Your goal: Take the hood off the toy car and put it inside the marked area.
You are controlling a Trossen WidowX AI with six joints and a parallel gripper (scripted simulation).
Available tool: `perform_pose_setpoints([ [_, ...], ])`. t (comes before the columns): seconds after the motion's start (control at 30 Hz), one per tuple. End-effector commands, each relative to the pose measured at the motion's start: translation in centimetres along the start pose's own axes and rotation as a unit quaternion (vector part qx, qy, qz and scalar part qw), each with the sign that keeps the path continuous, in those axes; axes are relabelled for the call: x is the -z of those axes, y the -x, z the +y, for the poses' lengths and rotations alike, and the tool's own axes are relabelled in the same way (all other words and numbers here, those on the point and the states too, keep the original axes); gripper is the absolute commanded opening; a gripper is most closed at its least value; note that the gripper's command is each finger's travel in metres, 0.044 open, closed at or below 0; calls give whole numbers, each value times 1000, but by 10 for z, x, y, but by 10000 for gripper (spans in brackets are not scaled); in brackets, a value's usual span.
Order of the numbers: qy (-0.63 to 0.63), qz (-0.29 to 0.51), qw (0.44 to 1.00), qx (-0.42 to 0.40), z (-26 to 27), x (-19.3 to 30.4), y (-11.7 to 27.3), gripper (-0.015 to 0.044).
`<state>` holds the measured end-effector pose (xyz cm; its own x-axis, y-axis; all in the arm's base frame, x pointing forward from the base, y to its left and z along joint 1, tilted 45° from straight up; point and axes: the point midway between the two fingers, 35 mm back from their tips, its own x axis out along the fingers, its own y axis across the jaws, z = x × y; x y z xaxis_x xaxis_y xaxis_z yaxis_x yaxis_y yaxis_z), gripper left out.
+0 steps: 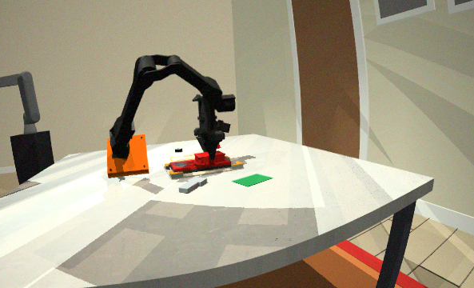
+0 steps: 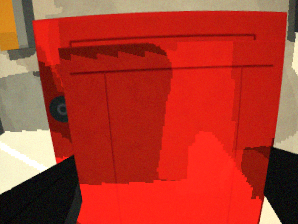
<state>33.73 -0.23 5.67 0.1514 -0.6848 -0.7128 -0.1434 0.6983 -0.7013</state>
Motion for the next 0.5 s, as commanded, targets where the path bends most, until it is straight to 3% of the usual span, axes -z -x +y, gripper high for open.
perform_pose_setpoints([
  [0.0,0,0,1000,0,0,0,0,308],
  [0.17,0,0,1000,0,0,0,0,275],
  [0.47,0,0,1000,0,0,0,5,39],
])
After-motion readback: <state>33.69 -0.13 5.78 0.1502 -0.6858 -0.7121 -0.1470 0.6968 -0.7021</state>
